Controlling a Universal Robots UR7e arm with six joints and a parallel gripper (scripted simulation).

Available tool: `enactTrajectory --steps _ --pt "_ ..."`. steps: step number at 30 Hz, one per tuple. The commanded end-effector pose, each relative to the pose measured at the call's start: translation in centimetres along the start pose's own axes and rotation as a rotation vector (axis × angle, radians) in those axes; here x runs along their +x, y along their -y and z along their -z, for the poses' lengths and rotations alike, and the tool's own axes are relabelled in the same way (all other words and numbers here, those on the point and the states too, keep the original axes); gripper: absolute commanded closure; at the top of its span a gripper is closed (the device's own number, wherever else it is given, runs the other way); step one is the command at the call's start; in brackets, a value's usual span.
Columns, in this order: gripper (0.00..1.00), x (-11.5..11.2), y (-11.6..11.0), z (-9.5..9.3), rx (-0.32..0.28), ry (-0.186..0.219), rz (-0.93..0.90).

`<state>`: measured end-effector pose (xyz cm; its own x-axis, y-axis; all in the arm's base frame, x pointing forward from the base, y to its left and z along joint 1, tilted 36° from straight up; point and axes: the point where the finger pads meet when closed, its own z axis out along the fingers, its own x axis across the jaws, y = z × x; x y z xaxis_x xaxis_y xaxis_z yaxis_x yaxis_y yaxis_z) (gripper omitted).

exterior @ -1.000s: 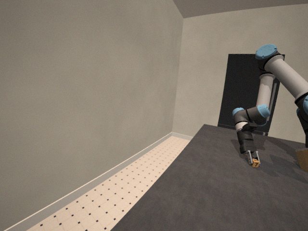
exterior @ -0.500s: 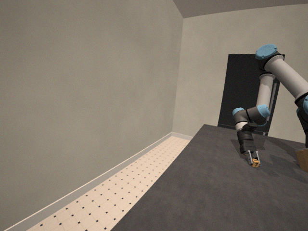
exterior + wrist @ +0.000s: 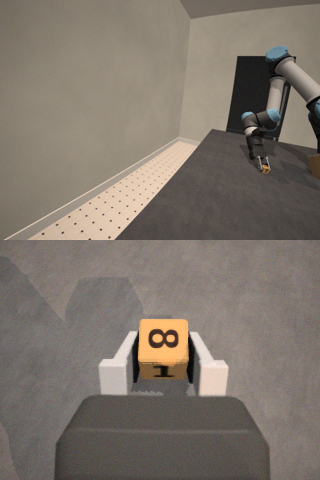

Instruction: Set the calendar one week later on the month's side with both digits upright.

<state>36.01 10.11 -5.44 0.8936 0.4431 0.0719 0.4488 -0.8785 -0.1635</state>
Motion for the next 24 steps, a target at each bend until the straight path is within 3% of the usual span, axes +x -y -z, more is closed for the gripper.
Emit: enactTrajectory --steps 1,12,13,15,19,21,22,24 --pt "0.43 0.02 0.01 0.02 0.0 -0.001 0.001" --pt "0.43 0.02 0.01 0.02 0.0 -0.001 0.001" --pt "0.37 0.02 0.01 0.02 0.0 -0.001 0.001" --pt "0.37 0.02 0.01 0.02 0.0 -0.001 0.001" --pt "0.25 0.02 0.01 0.02 0.0 -0.001 0.001" --pt "0.25 0.02 0.01 0.02 0.0 -0.001 0.001" --pt "0.19 0.02 0.01 0.02 0.0 -0.001 0.001" --pt "0.19 0.02 0.01 0.02 0.0 -0.001 0.001"
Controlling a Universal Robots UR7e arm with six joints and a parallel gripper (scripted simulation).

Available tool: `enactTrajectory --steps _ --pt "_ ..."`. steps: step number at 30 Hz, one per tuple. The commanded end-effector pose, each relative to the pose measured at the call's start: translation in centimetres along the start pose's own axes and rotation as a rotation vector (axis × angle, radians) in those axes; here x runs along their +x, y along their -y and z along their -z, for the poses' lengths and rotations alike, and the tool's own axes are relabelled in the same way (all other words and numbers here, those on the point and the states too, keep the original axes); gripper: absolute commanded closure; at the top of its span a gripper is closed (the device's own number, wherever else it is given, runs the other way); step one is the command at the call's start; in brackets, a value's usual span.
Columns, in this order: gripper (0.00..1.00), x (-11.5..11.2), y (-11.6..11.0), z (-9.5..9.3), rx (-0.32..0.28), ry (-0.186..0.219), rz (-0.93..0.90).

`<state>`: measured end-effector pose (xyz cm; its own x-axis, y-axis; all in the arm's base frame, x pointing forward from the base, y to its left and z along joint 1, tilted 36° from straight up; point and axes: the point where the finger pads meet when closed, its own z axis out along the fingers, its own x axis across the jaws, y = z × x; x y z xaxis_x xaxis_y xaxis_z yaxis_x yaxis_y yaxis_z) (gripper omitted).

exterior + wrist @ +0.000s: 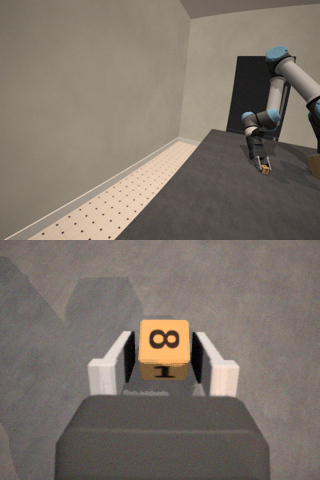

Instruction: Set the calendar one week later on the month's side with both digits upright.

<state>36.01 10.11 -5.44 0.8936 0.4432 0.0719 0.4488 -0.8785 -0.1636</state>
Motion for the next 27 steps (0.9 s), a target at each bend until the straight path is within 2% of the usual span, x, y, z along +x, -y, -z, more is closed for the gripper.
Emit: enactTrajectory --steps 1,5,6,27 --pt "0.13 0.02 0.01 0.02 0.0 -0.001 0.001" --pt "0.13 0.02 0.01 0.02 0.0 -0.001 0.001" --pt "0.0 0.02 0.01 0.02 0.0 -0.001 0.001" --pt "0.0 0.02 0.11 0.12 0.0 -0.001 0.001"
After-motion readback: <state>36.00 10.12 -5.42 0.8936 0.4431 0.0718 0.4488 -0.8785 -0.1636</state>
